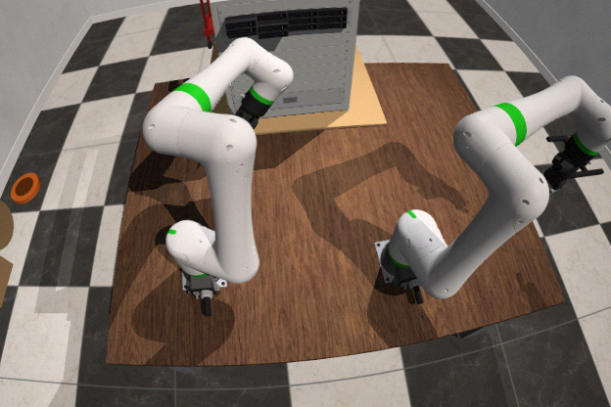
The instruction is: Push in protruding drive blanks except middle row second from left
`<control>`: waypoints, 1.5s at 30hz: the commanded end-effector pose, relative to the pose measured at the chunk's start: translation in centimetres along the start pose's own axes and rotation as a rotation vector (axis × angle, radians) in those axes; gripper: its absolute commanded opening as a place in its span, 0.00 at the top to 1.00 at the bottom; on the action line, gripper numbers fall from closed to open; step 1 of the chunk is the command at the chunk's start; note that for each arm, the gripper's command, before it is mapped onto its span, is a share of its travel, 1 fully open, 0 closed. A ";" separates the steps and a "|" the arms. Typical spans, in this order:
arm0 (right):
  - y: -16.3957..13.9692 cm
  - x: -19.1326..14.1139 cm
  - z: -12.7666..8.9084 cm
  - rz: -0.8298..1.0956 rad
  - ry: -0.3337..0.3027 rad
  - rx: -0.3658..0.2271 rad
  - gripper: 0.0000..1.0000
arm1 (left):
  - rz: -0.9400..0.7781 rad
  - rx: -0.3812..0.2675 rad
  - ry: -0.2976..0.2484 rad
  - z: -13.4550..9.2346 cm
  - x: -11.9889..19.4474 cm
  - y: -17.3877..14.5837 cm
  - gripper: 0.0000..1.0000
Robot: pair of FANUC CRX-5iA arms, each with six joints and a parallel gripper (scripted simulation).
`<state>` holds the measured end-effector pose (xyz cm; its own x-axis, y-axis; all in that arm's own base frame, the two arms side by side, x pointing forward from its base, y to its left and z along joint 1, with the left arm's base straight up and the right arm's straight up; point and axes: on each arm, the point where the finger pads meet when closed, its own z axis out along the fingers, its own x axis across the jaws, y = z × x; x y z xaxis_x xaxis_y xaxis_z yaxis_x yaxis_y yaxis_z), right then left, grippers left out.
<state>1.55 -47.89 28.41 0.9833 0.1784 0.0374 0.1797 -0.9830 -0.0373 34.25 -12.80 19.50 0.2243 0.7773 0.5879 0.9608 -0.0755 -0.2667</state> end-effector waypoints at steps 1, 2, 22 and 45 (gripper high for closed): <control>-0.2 -0.8 -0.2 0.050 -0.009 -0.011 0.00 | -0.001 -0.001 -0.001 -0.1 0.0 0.0 0.00; -0.3 -1.0 -0.3 0.064 -0.011 -0.013 0.00 | -0.001 -0.001 -0.001 -0.1 0.0 0.0 0.00; -1.0 -3.3 -0.6 0.211 -0.031 -0.039 0.00 | -0.001 -0.001 -0.001 -0.1 0.0 0.0 0.00; -1.1 -3.5 -0.6 0.224 -0.033 -0.041 0.00 | -0.001 -0.001 -0.001 -0.1 0.0 0.0 0.00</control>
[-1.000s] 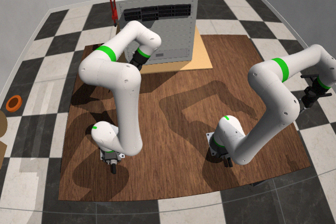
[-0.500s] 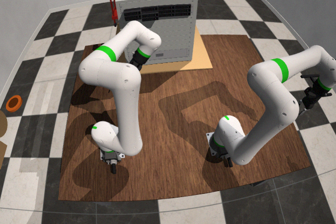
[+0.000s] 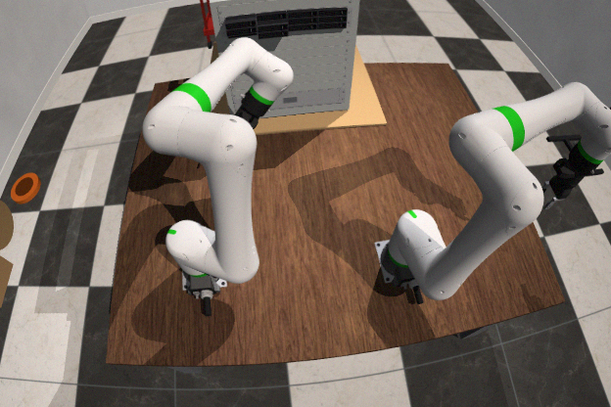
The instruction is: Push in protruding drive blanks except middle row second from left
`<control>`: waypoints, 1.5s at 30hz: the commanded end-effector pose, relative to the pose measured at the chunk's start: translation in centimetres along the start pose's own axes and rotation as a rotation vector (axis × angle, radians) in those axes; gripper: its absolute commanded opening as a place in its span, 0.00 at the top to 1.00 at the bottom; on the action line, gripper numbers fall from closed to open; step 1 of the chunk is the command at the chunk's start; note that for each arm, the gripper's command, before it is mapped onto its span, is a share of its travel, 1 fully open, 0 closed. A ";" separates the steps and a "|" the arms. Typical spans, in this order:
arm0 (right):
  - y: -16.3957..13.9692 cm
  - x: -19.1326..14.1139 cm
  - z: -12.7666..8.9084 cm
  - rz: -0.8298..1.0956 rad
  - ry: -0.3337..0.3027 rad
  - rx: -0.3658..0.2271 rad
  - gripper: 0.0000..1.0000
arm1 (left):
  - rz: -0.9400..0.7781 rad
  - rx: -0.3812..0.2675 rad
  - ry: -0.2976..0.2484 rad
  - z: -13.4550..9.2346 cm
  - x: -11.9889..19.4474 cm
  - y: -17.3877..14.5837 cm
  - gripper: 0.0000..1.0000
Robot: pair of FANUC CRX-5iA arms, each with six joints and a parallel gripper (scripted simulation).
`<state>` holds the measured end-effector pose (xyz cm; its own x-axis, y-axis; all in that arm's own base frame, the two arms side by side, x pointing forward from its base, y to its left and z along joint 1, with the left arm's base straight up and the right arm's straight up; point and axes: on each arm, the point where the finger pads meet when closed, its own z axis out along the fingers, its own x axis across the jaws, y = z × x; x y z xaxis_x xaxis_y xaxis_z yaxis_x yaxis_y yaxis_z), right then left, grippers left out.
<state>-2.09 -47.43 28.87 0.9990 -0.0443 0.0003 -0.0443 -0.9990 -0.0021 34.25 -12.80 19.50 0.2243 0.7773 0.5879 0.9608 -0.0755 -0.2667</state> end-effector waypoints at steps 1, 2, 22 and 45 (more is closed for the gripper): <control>0.0 0.0 -0.1 0.000 0.000 -0.002 0.00 | -0.001 -0.001 -0.001 -0.1 0.0 0.0 0.00; 0.0 0.0 -0.1 0.000 0.000 -0.002 0.00 | -0.001 -0.001 -0.001 -0.1 0.0 0.0 0.00; 0.0 0.0 -0.1 0.000 0.000 -0.002 0.00 | -0.001 -0.001 -0.001 -0.1 0.0 0.0 0.00; 0.0 0.0 -0.1 0.000 0.000 -0.002 0.00 | 0.027 -0.072 0.038 -0.5 0.5 0.4 0.00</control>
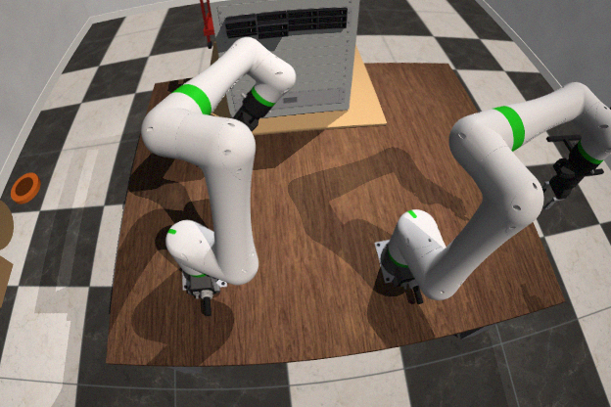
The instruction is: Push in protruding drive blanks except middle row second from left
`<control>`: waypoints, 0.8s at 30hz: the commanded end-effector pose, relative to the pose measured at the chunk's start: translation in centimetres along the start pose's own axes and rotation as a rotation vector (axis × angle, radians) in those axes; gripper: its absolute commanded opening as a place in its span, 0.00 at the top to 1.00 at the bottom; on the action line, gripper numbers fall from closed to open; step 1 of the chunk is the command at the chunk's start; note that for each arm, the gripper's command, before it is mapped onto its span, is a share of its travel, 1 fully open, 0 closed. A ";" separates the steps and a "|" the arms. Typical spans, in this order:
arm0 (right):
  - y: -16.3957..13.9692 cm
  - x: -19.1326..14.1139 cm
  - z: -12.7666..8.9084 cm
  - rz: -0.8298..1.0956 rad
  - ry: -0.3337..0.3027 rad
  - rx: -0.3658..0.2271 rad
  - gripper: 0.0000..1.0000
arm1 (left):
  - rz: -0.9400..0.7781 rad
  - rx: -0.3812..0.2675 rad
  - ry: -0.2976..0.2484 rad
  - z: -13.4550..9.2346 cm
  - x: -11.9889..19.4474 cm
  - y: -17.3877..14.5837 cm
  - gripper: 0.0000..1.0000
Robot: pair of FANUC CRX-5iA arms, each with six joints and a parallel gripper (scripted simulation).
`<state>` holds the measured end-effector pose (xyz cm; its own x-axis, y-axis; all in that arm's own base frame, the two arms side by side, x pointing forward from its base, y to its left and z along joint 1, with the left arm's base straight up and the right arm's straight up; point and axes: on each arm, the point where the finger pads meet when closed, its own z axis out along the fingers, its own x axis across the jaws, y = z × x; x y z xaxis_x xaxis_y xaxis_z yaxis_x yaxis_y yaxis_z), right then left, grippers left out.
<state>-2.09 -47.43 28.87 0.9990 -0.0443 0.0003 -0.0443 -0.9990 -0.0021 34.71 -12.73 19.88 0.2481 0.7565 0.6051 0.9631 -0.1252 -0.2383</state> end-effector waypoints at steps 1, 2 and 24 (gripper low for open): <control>0.0 0.0 -0.1 0.000 0.000 -0.002 0.00 | 0.006 -0.019 0.009 -0.2 0.2 0.1 0.00; 0.0 0.0 -0.1 0.000 0.000 -0.002 0.00 | 0.006 -0.019 0.009 -0.2 0.2 0.1 0.00; 0.0 0.0 -0.1 0.000 0.000 -0.002 0.00 | 0.170 -0.436 0.242 -5.3 3.4 3.3 0.00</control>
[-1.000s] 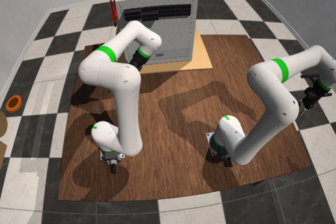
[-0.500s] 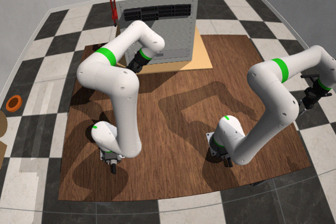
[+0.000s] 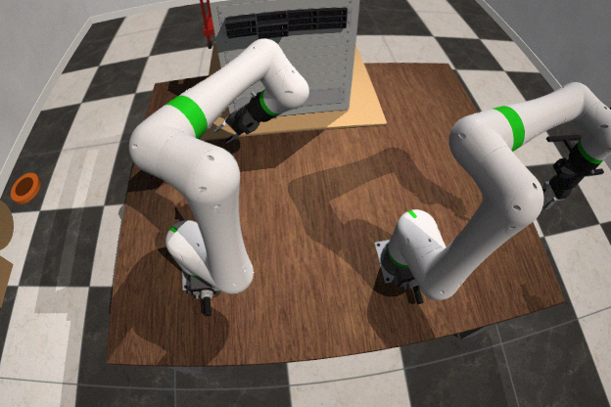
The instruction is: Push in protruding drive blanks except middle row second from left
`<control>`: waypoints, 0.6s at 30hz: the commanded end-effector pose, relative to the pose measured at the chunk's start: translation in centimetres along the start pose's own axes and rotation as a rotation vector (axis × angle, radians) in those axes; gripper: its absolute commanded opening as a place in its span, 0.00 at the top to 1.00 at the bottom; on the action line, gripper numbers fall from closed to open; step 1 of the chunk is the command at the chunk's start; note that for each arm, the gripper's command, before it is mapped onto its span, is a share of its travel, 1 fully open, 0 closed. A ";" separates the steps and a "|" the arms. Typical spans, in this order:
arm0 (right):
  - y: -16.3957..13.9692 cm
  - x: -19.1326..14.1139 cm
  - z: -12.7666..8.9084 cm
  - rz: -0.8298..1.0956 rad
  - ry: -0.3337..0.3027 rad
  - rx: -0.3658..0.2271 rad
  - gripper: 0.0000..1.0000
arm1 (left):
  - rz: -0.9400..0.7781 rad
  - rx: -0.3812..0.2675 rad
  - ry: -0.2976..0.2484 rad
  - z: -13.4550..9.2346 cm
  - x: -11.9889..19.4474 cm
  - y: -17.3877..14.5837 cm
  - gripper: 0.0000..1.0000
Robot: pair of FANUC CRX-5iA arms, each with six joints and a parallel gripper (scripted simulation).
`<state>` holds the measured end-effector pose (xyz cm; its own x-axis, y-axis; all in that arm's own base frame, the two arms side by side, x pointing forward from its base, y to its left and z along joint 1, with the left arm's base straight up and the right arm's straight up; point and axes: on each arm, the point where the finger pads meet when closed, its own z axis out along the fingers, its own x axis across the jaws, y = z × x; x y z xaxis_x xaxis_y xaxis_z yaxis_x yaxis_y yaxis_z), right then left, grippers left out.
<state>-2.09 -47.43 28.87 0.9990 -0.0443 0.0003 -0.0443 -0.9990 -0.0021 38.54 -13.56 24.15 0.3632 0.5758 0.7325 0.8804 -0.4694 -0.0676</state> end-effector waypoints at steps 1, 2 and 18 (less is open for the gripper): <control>0.0 0.0 -0.1 0.000 0.000 -0.002 0.00 | 0.036 -0.096 0.053 -1.1 1.2 1.1 0.00; 0.0 0.0 -0.1 0.000 0.000 -0.002 0.00 | 0.047 -0.126 0.070 -1.5 1.5 1.4 0.00; 0.0 0.0 -0.1 0.000 0.000 -0.002 0.00 | 0.204 -0.547 0.326 -10.2 6.7 6.2 0.00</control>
<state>-2.09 -47.43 28.87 0.9990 -0.0443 0.0003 -0.0443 -0.9990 -0.0021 42.82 -18.34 33.56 0.3444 0.2929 0.8920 0.5609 -0.8261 0.0547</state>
